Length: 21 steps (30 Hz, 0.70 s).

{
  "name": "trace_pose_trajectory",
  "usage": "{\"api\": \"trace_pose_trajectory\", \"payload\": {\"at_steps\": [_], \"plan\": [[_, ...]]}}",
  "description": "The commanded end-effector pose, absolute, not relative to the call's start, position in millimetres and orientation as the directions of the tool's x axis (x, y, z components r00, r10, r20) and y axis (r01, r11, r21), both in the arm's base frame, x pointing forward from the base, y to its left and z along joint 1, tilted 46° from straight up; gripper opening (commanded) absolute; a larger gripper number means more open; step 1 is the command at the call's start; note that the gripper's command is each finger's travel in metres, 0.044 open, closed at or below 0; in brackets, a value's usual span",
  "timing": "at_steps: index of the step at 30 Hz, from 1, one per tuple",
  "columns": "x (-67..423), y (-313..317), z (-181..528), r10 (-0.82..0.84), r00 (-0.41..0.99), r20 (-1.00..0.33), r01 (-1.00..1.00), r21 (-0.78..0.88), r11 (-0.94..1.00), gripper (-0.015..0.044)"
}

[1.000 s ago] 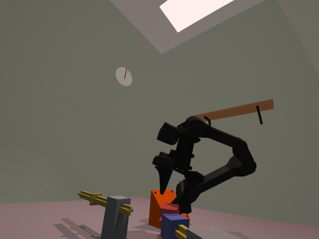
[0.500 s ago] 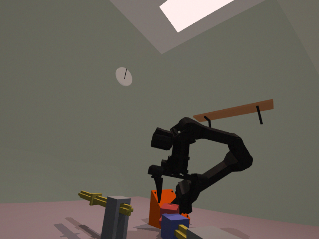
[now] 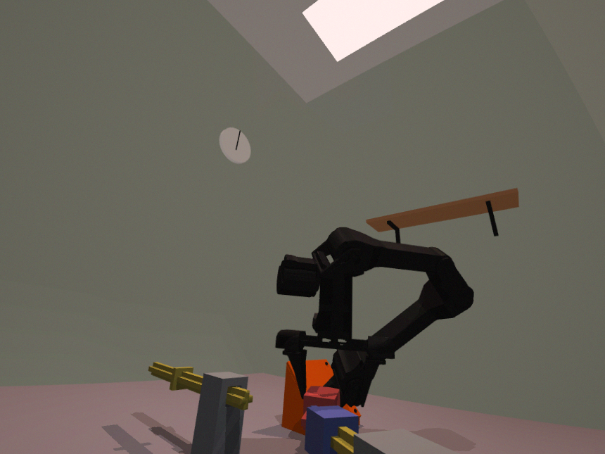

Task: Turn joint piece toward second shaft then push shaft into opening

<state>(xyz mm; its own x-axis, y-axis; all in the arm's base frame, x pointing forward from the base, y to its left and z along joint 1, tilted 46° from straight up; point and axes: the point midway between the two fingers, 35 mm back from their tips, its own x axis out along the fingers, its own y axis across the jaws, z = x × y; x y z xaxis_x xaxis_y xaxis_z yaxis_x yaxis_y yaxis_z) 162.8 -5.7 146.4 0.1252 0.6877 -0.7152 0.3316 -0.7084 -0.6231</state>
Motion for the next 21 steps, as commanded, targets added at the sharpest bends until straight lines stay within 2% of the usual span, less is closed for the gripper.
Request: {"api": "trace_pose_trajectory", "payload": {"at_steps": [1, 9, 21], "plan": [[164, -3, 147, 0.685, 0.099, -0.722, 0.276, -0.641, -0.716, 0.0440], [166, -3, 148, 0.685, 0.098, -0.722, 0.276, -0.641, -0.716, 0.0440], [212, -2, 163, 0.691, 0.086, -0.718, 0.270, -0.651, -0.709, 0.0440]]}}
